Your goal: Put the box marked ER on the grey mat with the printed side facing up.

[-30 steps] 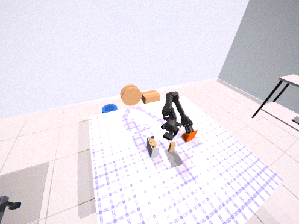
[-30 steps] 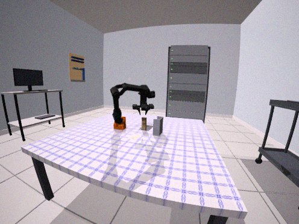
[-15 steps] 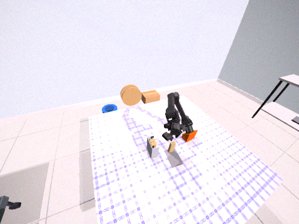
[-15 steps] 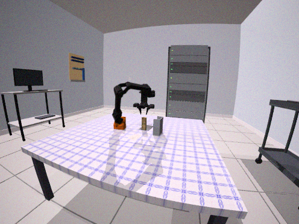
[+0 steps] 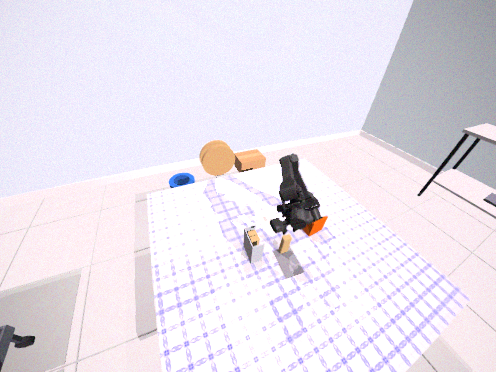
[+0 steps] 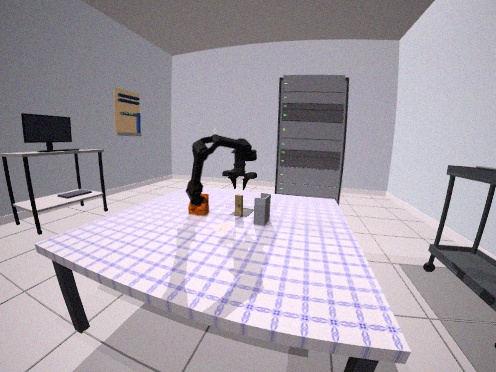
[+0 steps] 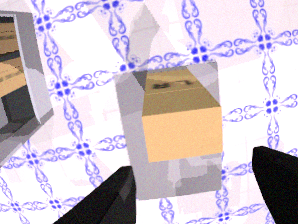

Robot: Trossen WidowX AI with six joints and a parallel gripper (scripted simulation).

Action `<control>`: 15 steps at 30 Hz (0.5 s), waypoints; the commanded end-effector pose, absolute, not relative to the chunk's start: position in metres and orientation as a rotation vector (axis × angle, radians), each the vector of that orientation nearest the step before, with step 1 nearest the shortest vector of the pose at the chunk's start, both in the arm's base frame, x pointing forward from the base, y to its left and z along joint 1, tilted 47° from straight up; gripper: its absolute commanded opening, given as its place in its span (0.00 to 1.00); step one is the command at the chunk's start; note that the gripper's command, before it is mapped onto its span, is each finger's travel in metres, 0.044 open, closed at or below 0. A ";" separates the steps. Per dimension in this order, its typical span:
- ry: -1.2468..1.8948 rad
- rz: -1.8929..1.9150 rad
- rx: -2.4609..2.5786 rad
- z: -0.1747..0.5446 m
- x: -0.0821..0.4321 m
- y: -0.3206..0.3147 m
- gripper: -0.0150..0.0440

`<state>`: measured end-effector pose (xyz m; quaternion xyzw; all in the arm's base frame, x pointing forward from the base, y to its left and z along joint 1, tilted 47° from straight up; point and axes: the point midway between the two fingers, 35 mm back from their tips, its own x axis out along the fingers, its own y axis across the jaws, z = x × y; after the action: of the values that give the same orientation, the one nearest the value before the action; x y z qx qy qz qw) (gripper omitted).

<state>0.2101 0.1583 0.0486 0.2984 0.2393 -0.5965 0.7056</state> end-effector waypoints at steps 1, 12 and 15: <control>0.514 -1.329 0.665 0.047 0.211 0.157 0.65; 0.514 -1.329 0.666 0.035 0.214 0.146 0.65; 0.513 -1.329 0.666 0.032 0.215 0.142 0.65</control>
<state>0.2137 0.1481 0.0360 0.3022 0.2318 -0.5978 0.7054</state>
